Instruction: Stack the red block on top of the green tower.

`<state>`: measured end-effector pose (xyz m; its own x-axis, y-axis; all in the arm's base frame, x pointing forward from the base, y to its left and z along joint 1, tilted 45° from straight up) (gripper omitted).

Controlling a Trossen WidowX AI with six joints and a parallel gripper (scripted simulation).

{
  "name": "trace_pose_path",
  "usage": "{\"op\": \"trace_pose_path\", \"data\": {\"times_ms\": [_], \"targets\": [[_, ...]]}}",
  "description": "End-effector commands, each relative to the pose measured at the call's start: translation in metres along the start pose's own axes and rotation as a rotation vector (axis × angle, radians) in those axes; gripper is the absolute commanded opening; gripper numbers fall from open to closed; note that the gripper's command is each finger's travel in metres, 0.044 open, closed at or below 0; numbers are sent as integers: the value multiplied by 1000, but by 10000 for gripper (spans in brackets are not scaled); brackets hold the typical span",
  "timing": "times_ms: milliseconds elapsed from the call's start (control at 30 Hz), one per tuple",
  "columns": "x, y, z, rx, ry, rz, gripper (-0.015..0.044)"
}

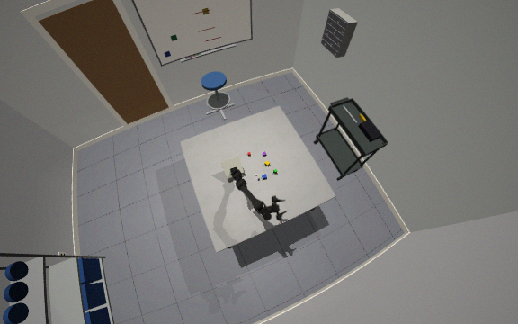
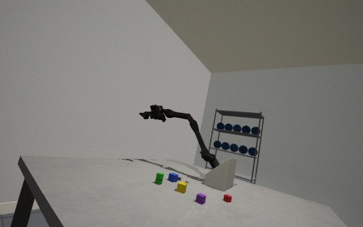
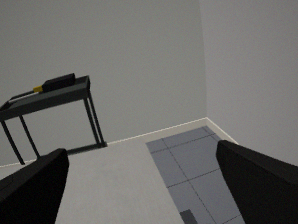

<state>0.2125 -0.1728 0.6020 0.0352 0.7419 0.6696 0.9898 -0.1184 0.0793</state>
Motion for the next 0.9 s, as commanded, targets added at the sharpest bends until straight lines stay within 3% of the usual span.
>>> {"op": "trace_pose_path", "data": {"times_ms": [0, 567, 867], "targets": [[-1, 1, 0, 1, 3, 0, 426], [-59, 101, 64, 177, 434, 73, 440], [-105, 163, 151, 316, 754, 280, 440]]}}
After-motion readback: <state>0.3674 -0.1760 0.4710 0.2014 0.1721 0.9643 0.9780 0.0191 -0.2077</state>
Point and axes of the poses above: the point midway between the two fingers, 35 mm back from their tips, its own y axis out along the fingers, its own z axis across the jaws, x = y × z, the point moved 1 cm from there along -y, back along the fingers, and after that the axes turned 9 degrees about -y, right-handed, at the moved point
